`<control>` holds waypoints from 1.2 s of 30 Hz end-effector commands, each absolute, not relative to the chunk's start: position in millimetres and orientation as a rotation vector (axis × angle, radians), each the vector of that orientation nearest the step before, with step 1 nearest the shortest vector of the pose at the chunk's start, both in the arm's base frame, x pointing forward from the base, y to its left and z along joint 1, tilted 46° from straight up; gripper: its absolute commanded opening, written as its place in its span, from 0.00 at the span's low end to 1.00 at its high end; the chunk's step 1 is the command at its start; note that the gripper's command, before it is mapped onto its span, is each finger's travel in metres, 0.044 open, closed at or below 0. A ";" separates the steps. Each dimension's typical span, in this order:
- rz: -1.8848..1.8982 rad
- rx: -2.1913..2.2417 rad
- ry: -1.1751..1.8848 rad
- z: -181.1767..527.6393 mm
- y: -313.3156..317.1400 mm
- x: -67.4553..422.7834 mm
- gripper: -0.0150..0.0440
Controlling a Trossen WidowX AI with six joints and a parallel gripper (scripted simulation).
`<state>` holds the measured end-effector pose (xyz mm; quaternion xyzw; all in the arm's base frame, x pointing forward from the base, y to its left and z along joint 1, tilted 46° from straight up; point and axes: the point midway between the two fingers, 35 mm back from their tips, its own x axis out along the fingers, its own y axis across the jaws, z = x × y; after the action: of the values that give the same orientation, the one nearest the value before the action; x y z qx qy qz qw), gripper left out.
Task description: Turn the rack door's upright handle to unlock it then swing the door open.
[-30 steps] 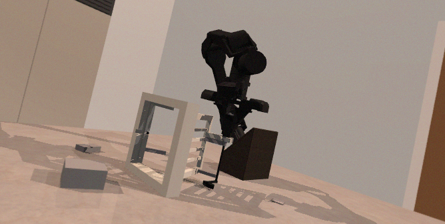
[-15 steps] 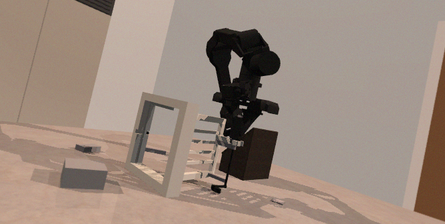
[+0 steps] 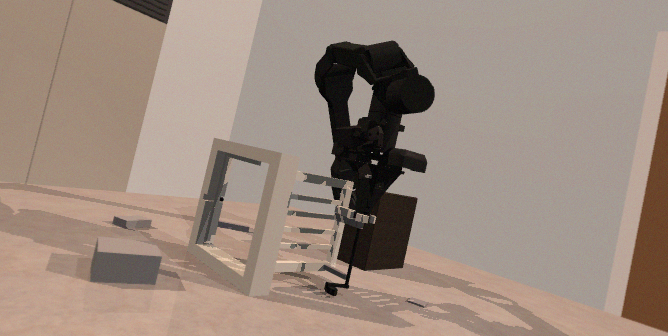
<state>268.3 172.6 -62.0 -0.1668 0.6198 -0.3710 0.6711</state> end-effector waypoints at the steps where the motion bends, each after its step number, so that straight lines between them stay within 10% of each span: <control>1: -0.857 -0.354 1.386 -62.6 173.3 269.0 0.29; 11: -0.857 -0.354 1.386 -62.6 173.3 269.0 0.29; 22: -0.857 -0.354 1.386 -62.6 173.3 269.0 0.75; 36: -0.844 -0.357 1.386 -51.7 185.9 271.3 0.75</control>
<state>271.4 181.7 -54.6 -0.1597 0.6155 -0.3761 0.6739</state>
